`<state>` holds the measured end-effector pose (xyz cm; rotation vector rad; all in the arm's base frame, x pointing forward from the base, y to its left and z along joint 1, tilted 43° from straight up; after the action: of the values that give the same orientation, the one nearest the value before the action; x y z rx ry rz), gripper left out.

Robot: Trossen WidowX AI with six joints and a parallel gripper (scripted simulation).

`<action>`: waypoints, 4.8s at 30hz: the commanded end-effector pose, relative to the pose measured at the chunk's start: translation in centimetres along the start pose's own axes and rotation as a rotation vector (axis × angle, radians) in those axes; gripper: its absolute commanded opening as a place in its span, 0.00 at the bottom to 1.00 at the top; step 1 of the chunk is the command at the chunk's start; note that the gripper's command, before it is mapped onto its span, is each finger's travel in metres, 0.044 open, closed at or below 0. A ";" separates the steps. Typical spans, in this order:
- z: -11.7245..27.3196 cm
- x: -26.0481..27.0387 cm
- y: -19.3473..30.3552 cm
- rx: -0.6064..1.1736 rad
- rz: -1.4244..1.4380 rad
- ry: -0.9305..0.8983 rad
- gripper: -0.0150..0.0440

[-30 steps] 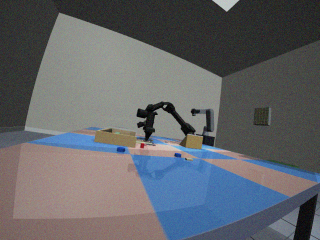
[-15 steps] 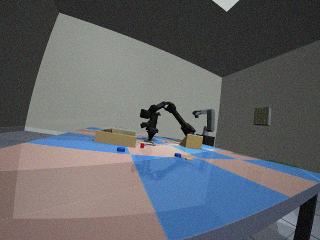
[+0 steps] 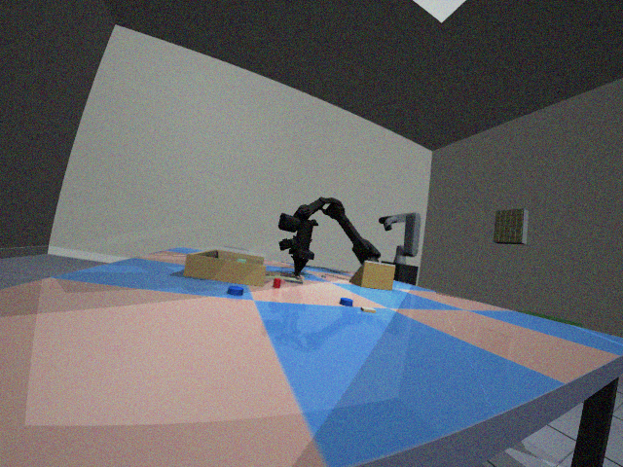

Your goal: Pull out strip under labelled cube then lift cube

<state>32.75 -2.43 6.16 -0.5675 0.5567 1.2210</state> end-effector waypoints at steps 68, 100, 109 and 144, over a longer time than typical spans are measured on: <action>-0.3 -0.5 11.2 0.026 0.010 -0.001 0.25; -0.2 -0.5 13.3 0.027 0.011 -0.001 0.25; -0.2 -0.5 13.3 0.027 0.011 -0.001 0.25; 4.4 0.0 7.8 0.025 -0.035 -0.002 0.74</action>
<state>24.50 2.53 8.53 -0.5488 0.5532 1.1788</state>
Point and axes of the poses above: the point midway between the two fingers, 35 mm back from their tips, its own z axis back along the fingers, its own x axis across the jaws, y = z × x, the point moved 9 cm from there along z, back along the fingers, and after that the axes turned 4 degrees about -z, right-handed, at the moved point
